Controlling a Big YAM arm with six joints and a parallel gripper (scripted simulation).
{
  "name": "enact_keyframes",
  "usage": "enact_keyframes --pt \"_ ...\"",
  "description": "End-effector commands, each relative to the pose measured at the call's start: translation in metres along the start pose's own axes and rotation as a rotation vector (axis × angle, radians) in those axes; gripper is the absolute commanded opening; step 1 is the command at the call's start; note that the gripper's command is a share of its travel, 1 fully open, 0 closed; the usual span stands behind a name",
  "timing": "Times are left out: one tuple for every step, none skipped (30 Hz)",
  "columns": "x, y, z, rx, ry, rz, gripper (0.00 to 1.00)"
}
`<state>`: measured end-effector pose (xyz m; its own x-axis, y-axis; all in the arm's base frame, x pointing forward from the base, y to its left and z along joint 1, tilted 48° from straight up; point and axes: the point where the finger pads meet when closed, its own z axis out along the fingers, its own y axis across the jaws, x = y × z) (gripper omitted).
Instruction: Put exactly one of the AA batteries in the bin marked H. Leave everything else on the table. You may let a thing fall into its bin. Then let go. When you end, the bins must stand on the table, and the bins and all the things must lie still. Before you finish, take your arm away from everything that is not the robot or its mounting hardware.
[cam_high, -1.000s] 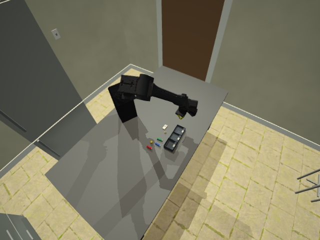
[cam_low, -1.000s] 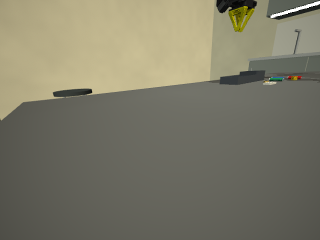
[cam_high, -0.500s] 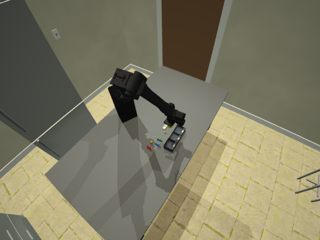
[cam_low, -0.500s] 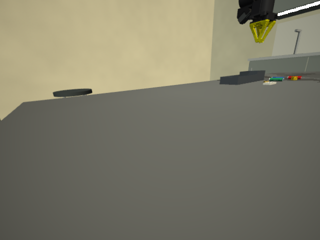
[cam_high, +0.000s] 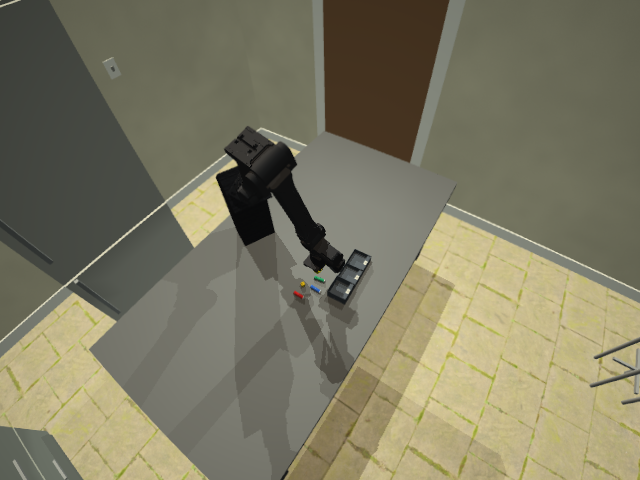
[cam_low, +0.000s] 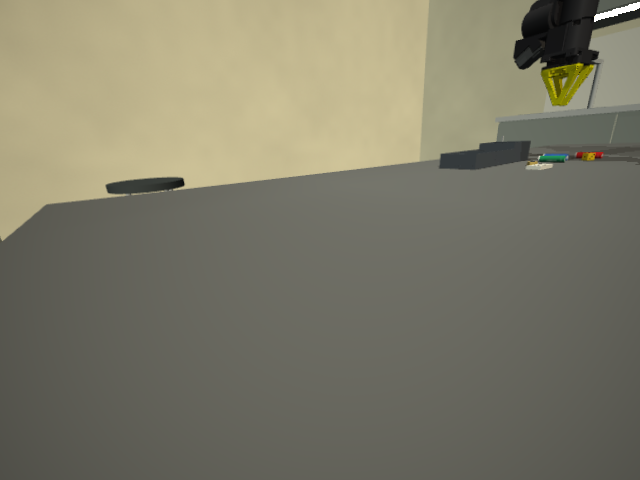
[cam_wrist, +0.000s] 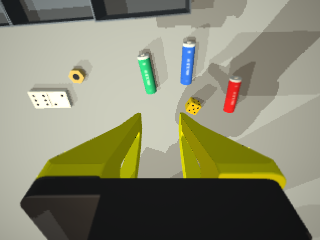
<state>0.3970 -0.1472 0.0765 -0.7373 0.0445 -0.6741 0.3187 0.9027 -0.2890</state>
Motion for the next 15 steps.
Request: enact_keyframes --pt "0.011 -0.025 0.012 0.018 -0.006 -0.038 0.29" --pt "0.014 -0.032 0.015 0.018 -0.005 -0.038 0.29" --pt "0.018 -0.039 0.018 0.017 -0.004 -0.038 0.29" --pt "0.022 -0.046 0.021 0.017 -0.003 -0.039 0.29" --pt "0.025 -0.052 0.024 0.017 -0.003 -0.039 0.29" --pt "0.029 -0.059 0.027 0.017 -0.002 -0.039 0.29" --pt "0.032 -0.066 0.031 0.017 -0.003 -0.038 0.29" --pt "0.031 -0.075 0.034 0.019 -0.009 -0.038 0.29" --pt "0.032 -0.082 0.037 0.020 -0.013 -0.037 0.29" --pt "0.033 -0.090 0.041 0.022 -0.017 -0.037 0.29" --pt "0.036 -0.097 0.044 0.022 -0.016 -0.038 0.29" --pt "0.038 -0.103 0.046 0.022 -0.016 -0.038 0.29" --pt "0.038 -0.103 0.046 0.022 -0.016 -0.038 0.29" --pt "0.038 -0.103 0.046 0.022 -0.016 -0.038 0.29" --pt "0.037 -0.103 0.046 0.023 -0.017 -0.038 0.29"
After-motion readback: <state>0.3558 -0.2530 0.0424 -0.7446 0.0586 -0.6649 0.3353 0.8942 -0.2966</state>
